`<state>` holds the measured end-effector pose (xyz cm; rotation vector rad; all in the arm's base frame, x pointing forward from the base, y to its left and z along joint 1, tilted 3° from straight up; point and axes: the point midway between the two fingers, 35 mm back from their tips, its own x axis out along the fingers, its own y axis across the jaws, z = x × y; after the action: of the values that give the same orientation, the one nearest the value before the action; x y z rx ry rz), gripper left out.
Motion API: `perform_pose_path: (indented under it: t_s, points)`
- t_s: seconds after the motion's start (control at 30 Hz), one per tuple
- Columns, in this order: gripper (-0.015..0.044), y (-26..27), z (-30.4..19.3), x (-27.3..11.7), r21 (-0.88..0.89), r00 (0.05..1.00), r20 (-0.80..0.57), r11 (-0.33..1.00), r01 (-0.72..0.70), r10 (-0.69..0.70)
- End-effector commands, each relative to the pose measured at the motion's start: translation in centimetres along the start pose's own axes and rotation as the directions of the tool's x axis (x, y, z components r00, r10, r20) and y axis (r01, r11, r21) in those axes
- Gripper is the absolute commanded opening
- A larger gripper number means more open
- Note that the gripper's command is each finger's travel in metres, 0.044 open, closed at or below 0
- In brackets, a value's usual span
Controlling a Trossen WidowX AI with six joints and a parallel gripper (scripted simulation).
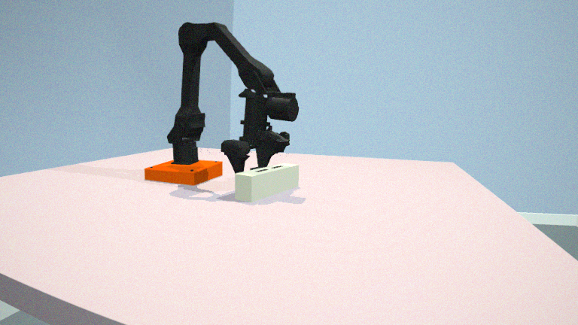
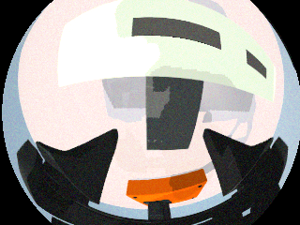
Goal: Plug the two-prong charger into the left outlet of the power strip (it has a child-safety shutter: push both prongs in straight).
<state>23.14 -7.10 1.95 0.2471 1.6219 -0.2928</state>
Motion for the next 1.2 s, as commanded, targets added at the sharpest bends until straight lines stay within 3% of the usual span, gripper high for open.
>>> perform_pose_path:
  t_s: [0.0, 0.93, 1.17]
  points:
    - [0.044, 0.0, -0.5, 0.0, 0.004, 1.0, 0.004, 1.0, 0.002, -0.002]
    - [0.044, 0.0, -3.5, 0.3, 0.001, 1.0, 0.006, 1.0, 0.003, -0.003]
    - [0.044, 0.0, -2.4, -3.9, 0.067, 0.945, 0.321, 0.997, 0.034, -0.054]
